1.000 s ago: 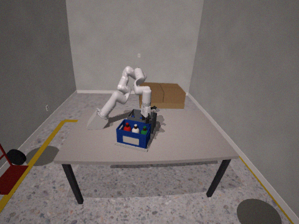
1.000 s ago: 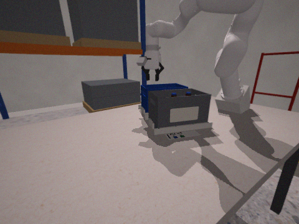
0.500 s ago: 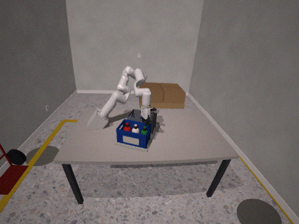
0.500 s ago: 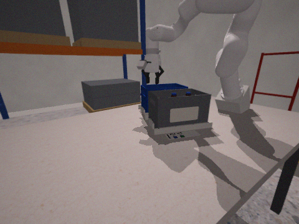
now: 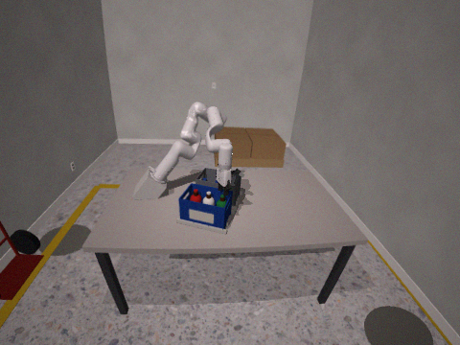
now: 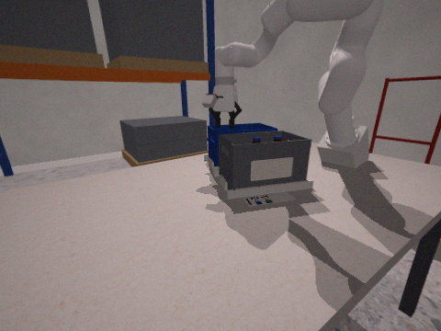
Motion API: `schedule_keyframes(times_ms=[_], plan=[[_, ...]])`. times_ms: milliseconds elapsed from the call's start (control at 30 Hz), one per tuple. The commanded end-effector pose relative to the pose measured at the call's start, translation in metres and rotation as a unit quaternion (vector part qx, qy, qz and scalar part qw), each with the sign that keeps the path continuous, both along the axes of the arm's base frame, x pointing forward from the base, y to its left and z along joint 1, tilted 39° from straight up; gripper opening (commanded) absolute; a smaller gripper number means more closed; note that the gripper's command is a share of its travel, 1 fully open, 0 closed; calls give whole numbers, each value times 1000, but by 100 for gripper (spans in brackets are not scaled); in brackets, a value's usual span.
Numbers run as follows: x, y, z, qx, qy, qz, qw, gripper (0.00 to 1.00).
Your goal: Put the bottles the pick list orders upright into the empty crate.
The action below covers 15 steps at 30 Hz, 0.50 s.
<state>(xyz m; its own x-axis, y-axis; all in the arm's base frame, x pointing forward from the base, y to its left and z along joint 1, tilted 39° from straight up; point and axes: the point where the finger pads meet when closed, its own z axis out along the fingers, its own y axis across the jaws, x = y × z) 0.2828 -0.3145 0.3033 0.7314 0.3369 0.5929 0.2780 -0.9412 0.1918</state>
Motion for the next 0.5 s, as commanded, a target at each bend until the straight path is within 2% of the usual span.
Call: schedule_keyframes(times_ms=[0,467], plan=[[2,-1,-1,-2,-1,0,1000,65],[13,0,-15,-2,-1,-1,1000,65]])
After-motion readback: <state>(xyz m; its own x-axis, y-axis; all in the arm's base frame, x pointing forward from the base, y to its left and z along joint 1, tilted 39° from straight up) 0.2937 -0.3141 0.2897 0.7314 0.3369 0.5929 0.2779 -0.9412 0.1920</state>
